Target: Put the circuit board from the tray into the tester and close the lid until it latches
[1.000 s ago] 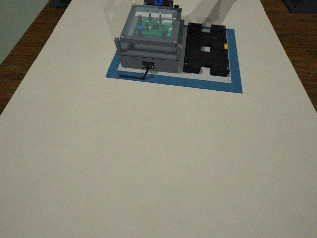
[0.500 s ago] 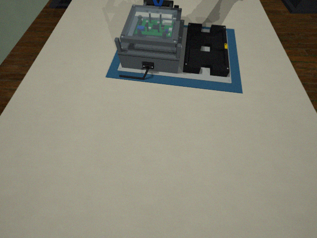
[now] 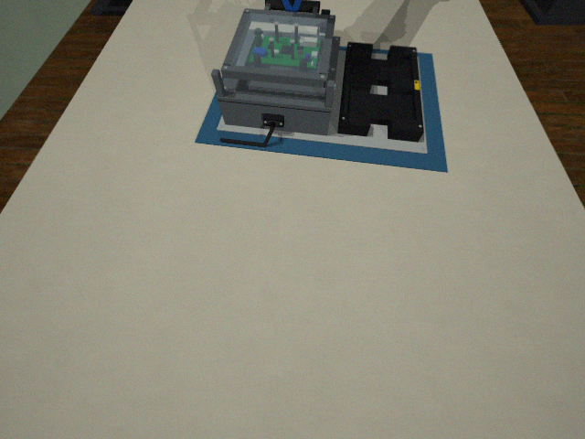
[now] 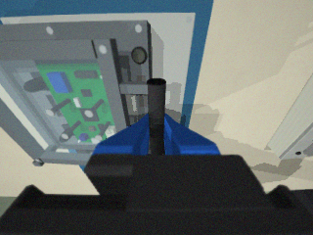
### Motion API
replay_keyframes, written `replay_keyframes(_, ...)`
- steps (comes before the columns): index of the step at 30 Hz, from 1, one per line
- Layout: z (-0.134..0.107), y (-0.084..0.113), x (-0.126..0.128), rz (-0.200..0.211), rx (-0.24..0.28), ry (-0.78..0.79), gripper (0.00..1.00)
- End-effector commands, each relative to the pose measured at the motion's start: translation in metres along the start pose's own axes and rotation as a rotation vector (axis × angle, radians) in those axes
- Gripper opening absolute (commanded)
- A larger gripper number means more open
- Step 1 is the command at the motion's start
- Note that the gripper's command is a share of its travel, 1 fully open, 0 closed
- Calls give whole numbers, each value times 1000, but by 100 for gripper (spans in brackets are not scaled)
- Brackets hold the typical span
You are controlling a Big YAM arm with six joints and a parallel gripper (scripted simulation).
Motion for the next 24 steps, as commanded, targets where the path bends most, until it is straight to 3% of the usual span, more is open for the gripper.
replay_keyframes(1,-5,-14,3,-9,2,7,0)
replay_keyframes(24,-5,-17,3,-9,2,7,0)
Point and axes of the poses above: the point where the finger pads meet when closed, its own y axis back along the fingers, its own x axis across the jaws, z = x × y, the point moved 5 cm from there along y, back along the fingers, and after that the axes turned 4 degrees about -y, right-handed, at the moved point
